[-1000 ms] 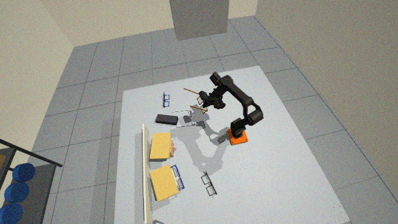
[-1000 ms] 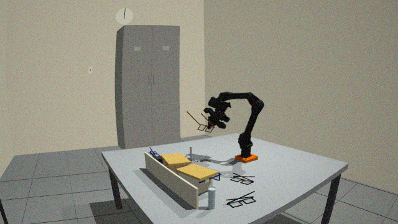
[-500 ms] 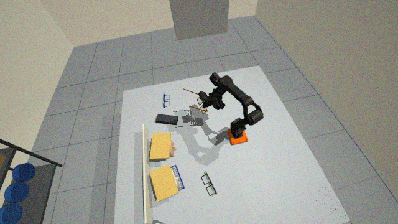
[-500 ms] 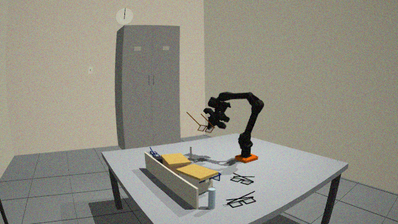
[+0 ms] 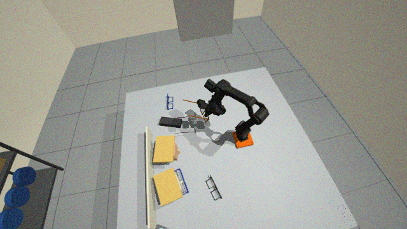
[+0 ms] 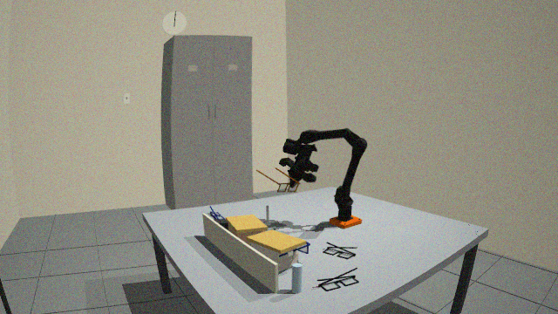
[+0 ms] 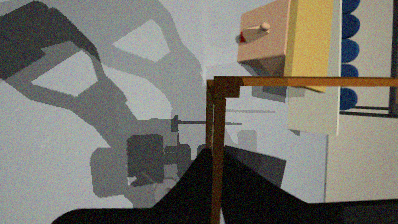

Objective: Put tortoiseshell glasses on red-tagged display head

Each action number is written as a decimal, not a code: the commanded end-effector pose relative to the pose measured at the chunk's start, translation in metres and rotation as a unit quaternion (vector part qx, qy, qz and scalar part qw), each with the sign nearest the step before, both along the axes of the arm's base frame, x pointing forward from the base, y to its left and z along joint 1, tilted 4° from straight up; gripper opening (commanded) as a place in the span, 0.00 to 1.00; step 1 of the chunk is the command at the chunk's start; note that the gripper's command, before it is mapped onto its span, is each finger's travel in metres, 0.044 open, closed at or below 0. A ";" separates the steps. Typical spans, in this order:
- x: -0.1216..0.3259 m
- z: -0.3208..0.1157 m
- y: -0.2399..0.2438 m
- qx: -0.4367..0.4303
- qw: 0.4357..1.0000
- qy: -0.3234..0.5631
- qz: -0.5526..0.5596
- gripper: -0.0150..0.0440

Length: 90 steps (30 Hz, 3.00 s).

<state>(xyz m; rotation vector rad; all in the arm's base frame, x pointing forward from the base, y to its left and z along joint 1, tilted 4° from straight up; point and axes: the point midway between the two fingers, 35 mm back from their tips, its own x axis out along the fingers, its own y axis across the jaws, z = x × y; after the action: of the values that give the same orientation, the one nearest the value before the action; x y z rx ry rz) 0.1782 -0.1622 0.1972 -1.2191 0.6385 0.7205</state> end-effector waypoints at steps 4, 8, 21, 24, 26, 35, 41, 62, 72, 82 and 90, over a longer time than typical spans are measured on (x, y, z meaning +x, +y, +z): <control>0.016 -0.004 0.013 0.028 0.999 0.043 0.001 0.25; 0.025 -0.008 0.021 0.041 0.997 0.067 0.001 0.25; 0.050 -0.018 0.051 0.065 0.987 0.146 -0.005 0.25; 0.055 -0.020 0.059 0.066 0.984 0.163 -0.008 0.25; 0.058 -0.022 0.064 0.067 0.982 0.174 -0.010 0.25; 0.072 -0.028 0.089 0.061 0.973 0.221 -0.021 0.25; 0.080 -0.031 0.106 0.052 0.967 0.247 -0.031 0.25; 0.099 -0.042 0.174 -0.006 0.950 0.303 -0.076 0.25; 0.101 -0.049 0.184 -0.025 0.949 0.303 -0.088 0.25; 0.102 -0.059 0.186 -0.022 0.948 0.306 -0.086 0.25; 0.103 -0.068 0.186 -0.017 0.949 0.304 -0.084 0.25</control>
<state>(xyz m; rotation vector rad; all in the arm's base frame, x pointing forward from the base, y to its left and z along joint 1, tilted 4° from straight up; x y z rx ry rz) 0.2811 0.0235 0.1340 -0.9547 1.2563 0.9452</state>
